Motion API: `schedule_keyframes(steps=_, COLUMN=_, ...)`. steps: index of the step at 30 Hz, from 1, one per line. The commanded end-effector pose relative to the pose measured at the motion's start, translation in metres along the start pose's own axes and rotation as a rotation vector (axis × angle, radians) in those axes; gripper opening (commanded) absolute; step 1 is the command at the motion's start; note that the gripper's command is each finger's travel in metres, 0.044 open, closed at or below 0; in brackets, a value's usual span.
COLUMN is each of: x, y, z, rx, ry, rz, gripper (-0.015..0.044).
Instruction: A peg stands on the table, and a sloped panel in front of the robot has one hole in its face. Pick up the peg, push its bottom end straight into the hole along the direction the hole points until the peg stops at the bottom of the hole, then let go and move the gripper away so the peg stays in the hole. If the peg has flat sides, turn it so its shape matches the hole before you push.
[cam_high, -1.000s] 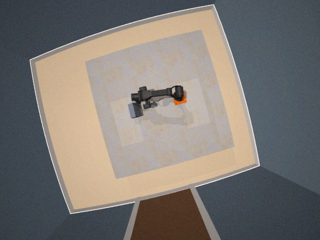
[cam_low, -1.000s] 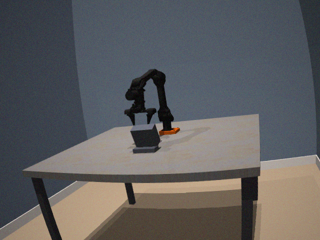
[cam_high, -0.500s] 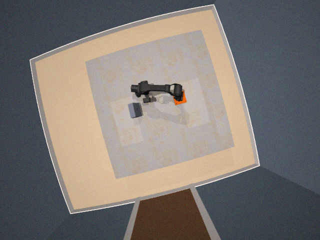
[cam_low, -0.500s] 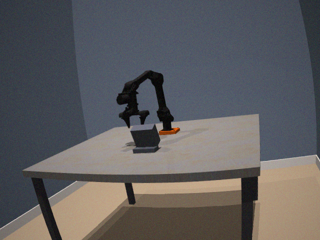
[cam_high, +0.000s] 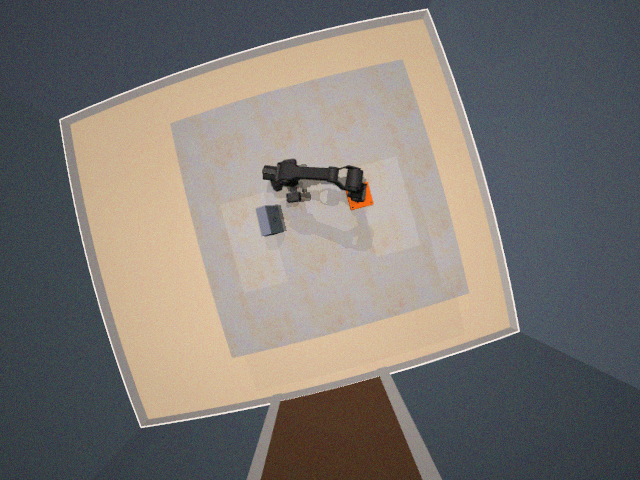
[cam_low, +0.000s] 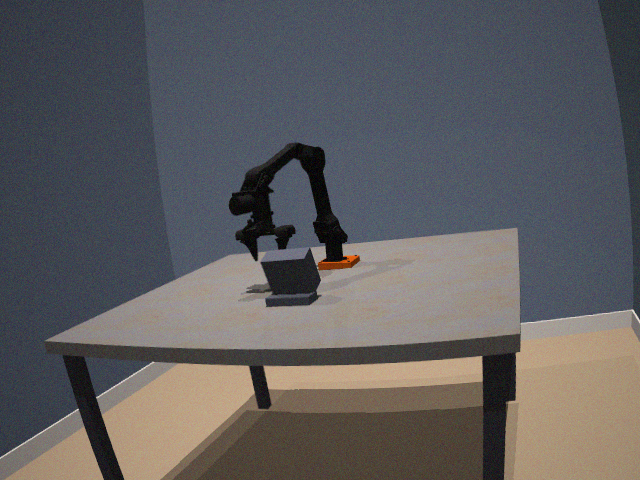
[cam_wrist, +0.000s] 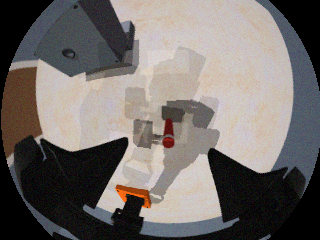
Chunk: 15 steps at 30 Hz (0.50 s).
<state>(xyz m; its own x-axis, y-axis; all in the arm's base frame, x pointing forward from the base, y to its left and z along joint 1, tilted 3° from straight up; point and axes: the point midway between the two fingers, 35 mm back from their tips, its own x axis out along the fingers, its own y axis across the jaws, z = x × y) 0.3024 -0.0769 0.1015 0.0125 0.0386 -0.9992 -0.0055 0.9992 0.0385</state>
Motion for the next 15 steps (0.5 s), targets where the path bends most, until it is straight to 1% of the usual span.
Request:
schedule_keyframes(steps=1, x=0.007, y=0.000, z=0.000, rx=-0.002, ry=0.002, rz=0.006, gripper=0.0440)
schedule_keyframes(steps=15, x=0.030, y=0.000, z=0.000, rx=-0.002, ry=0.002, rz=0.006, gripper=0.0440)
